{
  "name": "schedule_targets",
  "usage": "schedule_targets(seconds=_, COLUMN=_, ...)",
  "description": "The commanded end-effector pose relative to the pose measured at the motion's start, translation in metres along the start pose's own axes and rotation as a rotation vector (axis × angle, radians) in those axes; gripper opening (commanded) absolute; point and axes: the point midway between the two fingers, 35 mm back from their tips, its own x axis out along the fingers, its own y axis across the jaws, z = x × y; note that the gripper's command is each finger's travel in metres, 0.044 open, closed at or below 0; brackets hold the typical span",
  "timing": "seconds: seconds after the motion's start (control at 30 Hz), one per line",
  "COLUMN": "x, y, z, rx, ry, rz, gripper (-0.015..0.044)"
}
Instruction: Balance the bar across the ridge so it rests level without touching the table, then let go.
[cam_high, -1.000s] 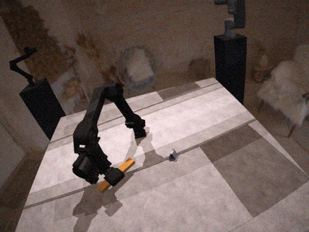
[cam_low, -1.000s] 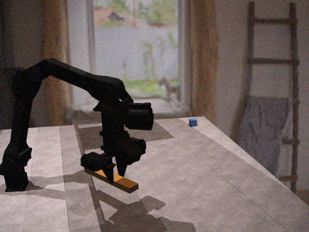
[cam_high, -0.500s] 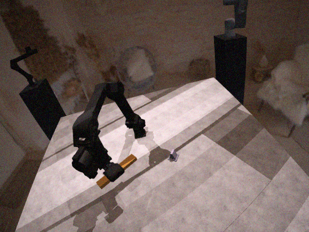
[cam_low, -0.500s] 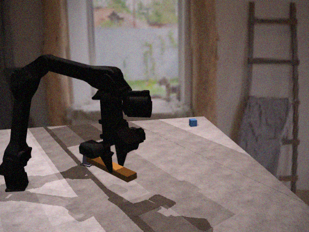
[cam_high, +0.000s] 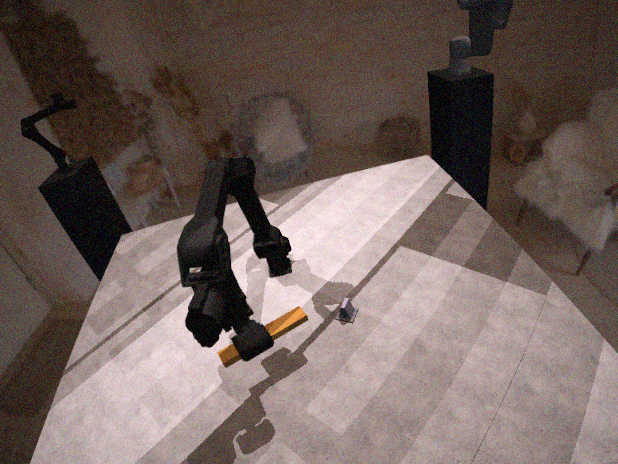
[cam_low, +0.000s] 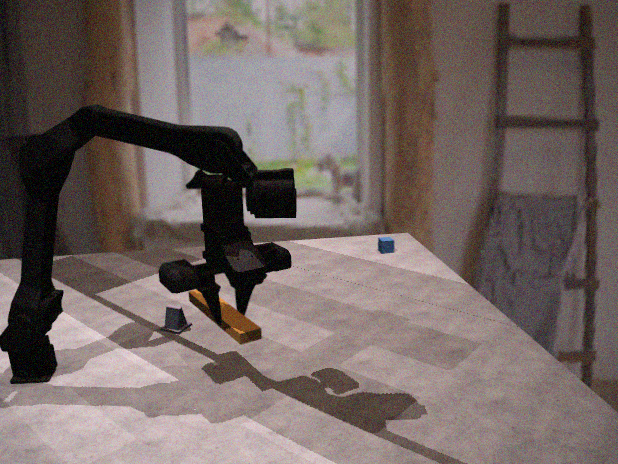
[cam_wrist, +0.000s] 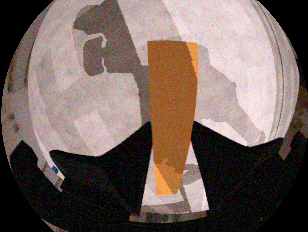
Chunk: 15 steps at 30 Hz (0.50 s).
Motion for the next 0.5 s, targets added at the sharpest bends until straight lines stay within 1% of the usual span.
schedule_targets(seconds=0.0, x=0.0, y=0.004, z=-0.015, rx=0.065, ry=0.004, rz=0.003, gripper=0.0)
schedule_targets(seconds=0.47, x=-0.002, y=0.012, z=-0.069, rx=0.308, ry=0.009, rz=0.003, gripper=0.0)
